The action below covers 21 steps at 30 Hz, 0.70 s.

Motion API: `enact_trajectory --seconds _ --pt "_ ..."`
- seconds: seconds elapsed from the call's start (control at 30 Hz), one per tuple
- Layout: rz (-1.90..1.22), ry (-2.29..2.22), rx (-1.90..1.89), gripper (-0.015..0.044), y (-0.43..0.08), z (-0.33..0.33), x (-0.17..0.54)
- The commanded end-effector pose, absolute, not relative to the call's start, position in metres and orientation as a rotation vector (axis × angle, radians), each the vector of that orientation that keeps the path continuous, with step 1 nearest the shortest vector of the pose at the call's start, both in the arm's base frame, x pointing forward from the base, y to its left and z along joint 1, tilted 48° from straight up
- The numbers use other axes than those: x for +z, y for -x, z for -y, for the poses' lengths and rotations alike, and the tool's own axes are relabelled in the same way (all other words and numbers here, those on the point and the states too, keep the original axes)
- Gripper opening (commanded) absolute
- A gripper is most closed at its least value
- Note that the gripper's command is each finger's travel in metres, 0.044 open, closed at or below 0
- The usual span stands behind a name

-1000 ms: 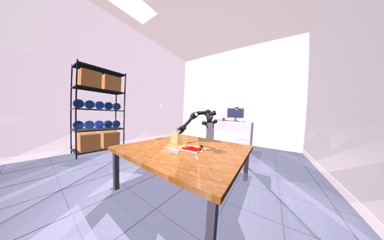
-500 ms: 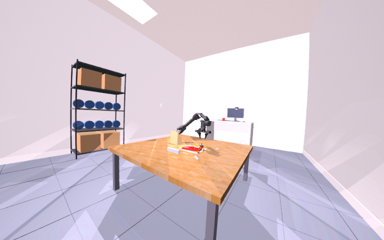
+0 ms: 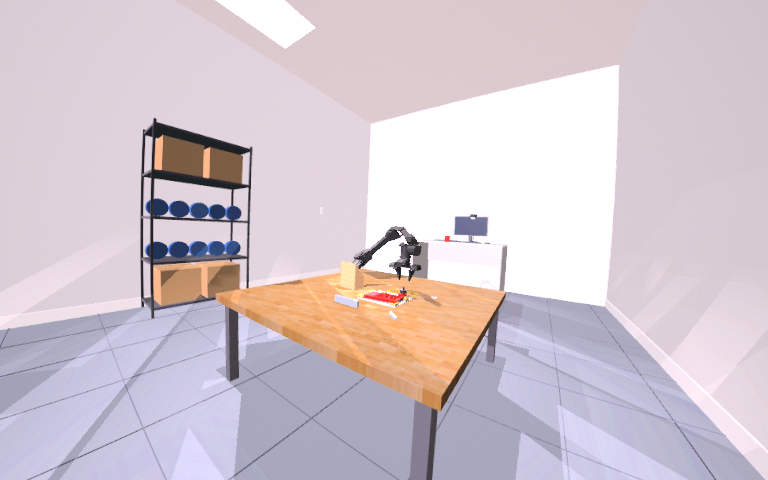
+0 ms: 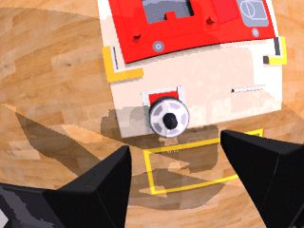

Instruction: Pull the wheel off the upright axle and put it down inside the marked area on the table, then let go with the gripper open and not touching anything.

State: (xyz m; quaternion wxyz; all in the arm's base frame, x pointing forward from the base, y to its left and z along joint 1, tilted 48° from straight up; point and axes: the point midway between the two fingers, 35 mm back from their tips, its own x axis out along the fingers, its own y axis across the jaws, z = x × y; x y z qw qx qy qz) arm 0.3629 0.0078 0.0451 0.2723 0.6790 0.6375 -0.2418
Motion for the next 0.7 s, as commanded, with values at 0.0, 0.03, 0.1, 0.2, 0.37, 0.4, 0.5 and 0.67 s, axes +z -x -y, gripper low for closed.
enact_trajectory --seconds 0.0,0.03,0.1,0.2,0.37,0.4,0.5,0.67 --pt "-1.729 -1.827 -0.654 0.0300 -0.363 -0.025 0.031" --pt "-1.729 -1.827 -0.653 0.0300 -0.364 -0.030 0.027" --pt "-1.729 -1.828 -0.653 0.0300 -0.364 -0.038 0.019" --pt "-1.731 -1.829 -0.651 0.0300 -0.365 -0.051 0.008" --pt "-1.732 -1.830 -0.649 0.0300 -0.365 -0.057 0.002" --pt "-1.732 -1.830 -0.649 0.0300 -0.365 -0.057 0.002" --pt "-1.734 -1.821 -0.651 0.0221 -0.365 -0.054 0.005" --pt "-1.734 -1.821 -0.651 0.0168 -0.365 -0.054 0.005"
